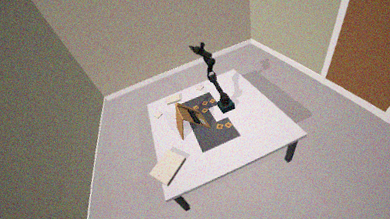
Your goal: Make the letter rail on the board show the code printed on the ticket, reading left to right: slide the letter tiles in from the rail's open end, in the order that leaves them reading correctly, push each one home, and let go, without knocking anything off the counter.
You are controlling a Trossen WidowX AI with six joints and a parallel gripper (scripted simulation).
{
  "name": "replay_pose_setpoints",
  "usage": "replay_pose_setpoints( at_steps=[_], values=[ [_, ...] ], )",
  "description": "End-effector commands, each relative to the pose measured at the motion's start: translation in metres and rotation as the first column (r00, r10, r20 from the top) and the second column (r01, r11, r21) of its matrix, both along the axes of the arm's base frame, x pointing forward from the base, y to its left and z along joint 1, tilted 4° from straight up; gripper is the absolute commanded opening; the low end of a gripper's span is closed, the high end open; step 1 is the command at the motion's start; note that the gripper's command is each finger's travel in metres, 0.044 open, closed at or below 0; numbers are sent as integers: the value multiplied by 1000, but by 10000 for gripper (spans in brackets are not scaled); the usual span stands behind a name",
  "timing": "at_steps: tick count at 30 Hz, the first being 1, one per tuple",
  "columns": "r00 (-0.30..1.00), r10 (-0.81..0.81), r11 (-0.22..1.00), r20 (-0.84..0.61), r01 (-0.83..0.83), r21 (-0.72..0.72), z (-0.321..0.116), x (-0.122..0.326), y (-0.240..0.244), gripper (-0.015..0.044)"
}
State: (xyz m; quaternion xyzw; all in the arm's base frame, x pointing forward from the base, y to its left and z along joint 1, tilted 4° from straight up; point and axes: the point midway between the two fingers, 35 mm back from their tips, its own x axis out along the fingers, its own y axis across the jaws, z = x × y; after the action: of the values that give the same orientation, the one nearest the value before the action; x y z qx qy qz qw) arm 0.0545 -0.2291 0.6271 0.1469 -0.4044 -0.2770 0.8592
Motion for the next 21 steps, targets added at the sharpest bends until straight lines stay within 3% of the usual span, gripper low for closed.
replay_pose_setpoints(
  at_steps=[1,5,12,21],
  values=[
    [1000,1,1000,1,-1,-2,0,0,1,426],
    [999,30,998,23,-29,-62,5,-1,25,440],
    [989,143,958,31,-130,-257,6,6,110,440],
    [947,291,836,-136,-321,-446,-40,48,223,440]
  ],
)
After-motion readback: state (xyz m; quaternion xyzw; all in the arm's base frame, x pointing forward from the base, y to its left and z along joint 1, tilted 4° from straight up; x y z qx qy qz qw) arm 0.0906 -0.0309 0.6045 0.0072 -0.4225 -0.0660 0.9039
